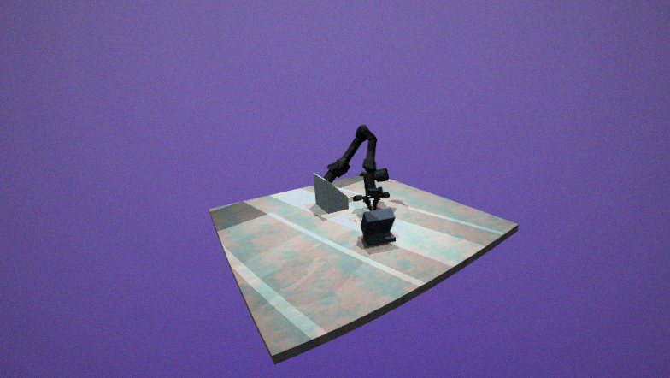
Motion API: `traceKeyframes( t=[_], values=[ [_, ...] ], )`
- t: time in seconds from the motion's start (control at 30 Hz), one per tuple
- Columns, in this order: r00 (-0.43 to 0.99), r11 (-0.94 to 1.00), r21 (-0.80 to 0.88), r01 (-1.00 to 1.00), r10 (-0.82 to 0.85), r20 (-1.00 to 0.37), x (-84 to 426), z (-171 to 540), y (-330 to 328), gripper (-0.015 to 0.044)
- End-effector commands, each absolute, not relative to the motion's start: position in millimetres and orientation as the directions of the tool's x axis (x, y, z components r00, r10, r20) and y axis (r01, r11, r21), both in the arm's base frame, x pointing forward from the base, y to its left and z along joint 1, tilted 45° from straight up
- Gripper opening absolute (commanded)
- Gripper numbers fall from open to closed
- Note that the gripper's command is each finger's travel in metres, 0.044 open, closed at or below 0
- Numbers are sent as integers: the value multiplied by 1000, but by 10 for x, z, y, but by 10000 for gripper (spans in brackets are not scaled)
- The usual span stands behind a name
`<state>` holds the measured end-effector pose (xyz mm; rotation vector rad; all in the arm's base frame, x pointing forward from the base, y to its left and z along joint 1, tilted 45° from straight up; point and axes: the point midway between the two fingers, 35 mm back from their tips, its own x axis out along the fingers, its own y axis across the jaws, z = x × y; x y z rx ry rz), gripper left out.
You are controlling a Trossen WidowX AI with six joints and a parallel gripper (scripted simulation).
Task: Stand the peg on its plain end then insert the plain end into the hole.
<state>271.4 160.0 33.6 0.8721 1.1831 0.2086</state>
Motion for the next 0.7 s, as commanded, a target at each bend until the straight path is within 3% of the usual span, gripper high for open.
traceKeyframes(
  t=[0.0,0.67],
  values=[
    [434,665,688,291,549,-714,2696,353,1587,51],
    [574,664,688,292,454,-681,2585,423,1563,51]
  ],
)
